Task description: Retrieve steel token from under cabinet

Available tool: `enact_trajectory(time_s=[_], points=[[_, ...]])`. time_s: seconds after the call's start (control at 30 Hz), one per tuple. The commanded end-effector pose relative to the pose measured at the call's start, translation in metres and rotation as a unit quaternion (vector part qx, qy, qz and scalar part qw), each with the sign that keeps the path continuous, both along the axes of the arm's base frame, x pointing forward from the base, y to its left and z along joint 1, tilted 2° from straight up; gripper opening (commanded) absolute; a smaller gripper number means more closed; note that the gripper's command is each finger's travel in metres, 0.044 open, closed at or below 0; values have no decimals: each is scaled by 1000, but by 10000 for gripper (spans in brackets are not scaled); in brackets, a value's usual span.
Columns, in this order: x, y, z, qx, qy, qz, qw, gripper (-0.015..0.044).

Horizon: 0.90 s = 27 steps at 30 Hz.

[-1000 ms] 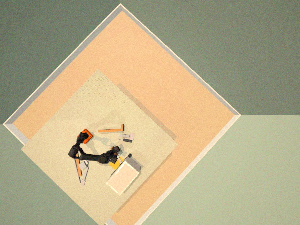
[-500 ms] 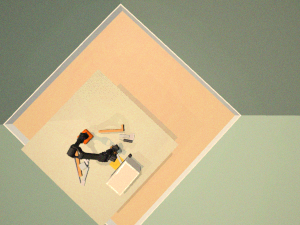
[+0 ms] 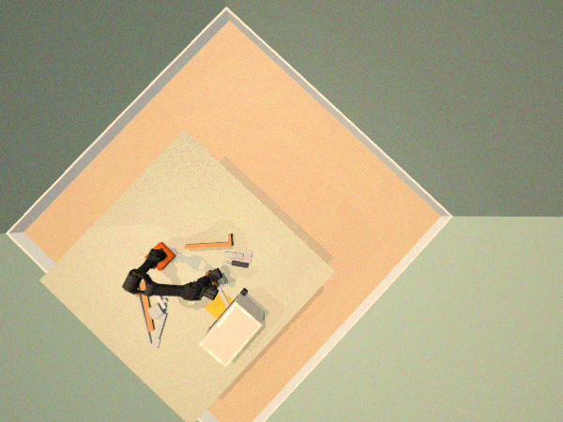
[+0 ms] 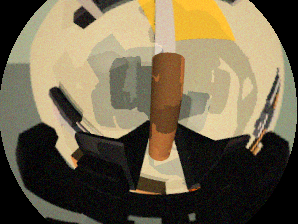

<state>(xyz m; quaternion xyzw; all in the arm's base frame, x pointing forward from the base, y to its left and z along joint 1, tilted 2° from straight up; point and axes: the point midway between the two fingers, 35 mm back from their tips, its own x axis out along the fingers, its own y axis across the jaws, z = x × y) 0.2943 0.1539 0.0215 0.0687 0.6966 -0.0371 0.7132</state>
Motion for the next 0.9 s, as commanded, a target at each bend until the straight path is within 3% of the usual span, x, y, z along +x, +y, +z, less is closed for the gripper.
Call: enact_trajectory(time_s=[0.0, 0.87], points=[[-7, 1, -1, 0, 2, -2, 1000, 0], [-44, 9, -2, 0, 4, -2, 1000, 0]])
